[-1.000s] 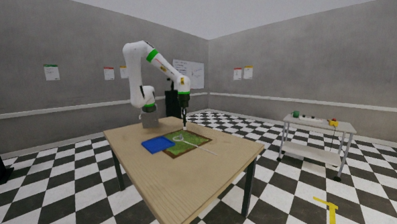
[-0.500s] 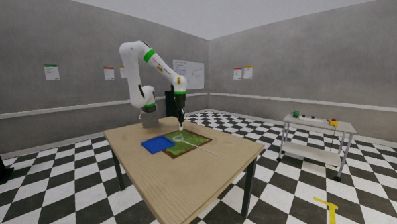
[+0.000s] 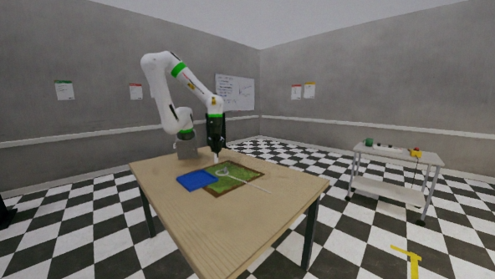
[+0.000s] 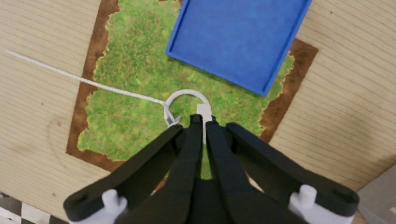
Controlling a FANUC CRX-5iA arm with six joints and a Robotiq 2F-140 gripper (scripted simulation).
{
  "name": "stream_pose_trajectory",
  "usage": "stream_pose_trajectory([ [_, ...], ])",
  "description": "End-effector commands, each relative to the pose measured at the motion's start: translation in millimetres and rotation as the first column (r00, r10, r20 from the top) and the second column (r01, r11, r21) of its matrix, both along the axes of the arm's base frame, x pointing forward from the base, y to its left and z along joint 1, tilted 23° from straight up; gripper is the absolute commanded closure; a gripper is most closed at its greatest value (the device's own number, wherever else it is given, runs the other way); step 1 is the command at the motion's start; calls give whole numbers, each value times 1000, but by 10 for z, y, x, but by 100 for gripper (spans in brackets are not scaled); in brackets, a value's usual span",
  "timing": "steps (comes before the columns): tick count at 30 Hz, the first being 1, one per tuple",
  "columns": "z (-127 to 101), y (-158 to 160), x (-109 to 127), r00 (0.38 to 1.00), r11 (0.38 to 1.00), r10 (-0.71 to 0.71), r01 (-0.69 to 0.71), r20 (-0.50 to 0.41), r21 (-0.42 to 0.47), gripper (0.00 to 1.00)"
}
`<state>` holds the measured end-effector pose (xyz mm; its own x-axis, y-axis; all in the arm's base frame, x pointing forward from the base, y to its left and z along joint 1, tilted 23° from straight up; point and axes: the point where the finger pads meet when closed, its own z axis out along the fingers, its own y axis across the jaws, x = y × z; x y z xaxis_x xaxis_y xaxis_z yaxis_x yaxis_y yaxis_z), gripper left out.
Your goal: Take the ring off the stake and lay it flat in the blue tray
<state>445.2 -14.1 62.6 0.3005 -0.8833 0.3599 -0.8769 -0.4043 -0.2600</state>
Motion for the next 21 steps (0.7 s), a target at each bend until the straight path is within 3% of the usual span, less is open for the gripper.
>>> stream_pose_trajectory([
  [1,4,-45,-46,963,965,254,-259,-88,-49,90],
  [3,4,-45,-46,963,965,254,-259,-88,-49,90],
  [4,4,-45,-46,919,922,370,-381,-135,-67,84],
  [5,4,-45,-46,906,910,397,-409,-147,-67,84],
  [21,4,-45,-46,906,910,397,-409,-147,-67,84],
])
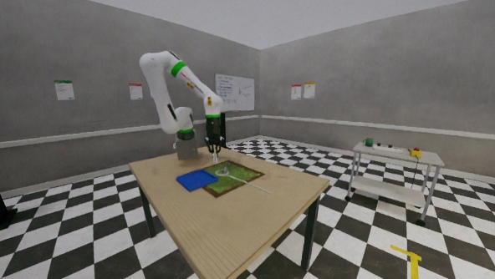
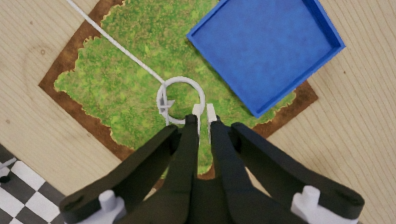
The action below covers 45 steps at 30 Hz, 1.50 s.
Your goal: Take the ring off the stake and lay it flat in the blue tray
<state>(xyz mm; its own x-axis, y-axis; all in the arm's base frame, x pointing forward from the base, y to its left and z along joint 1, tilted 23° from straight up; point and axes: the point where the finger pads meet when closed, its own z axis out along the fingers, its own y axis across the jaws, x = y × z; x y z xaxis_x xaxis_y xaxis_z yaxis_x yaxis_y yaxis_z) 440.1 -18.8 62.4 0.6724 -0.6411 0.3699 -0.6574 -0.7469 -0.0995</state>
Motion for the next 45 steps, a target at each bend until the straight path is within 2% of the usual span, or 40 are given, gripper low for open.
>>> stream_pose_trajectory([
  [1,6,2,4,1000,1000,0,0,1,0,84],
  [26,-18,-3,14,1000,1000,0,0,1,0,84],
  [45,-261,-51,104,1000,1000,1,-1,1,0,84],
])
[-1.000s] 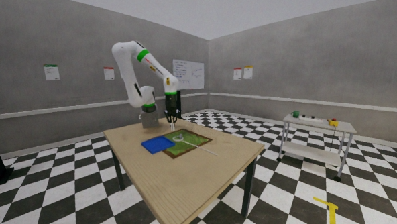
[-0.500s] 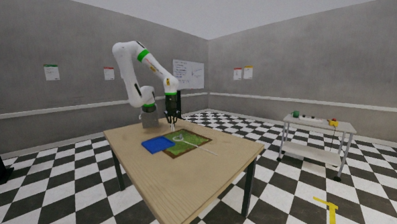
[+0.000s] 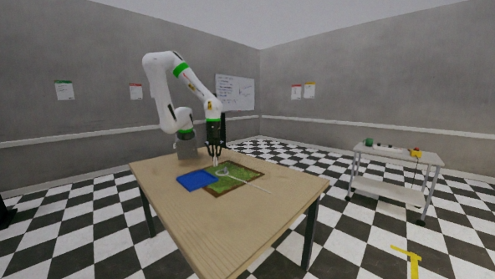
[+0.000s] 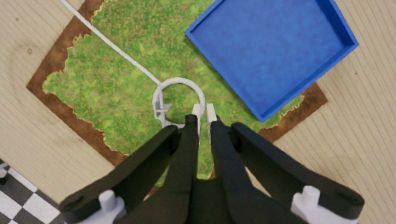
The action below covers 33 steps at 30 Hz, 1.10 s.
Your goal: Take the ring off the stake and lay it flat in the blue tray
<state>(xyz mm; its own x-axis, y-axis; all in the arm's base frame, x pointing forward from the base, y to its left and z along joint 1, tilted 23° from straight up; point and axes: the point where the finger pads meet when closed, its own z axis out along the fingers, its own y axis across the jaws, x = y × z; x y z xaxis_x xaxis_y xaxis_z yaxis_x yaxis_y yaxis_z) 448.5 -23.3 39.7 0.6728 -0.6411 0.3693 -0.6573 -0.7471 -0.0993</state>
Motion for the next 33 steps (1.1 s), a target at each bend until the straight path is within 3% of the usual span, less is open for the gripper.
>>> stream_pose_trajectory([
  [1,-53,-10,28,1000,1000,0,0,1,0,84],
  [20,-331,-65,132,1000,1000,0,0,1,0,84],
  [33,-390,-77,154,1000,1000,0,0,1,0,84],
])
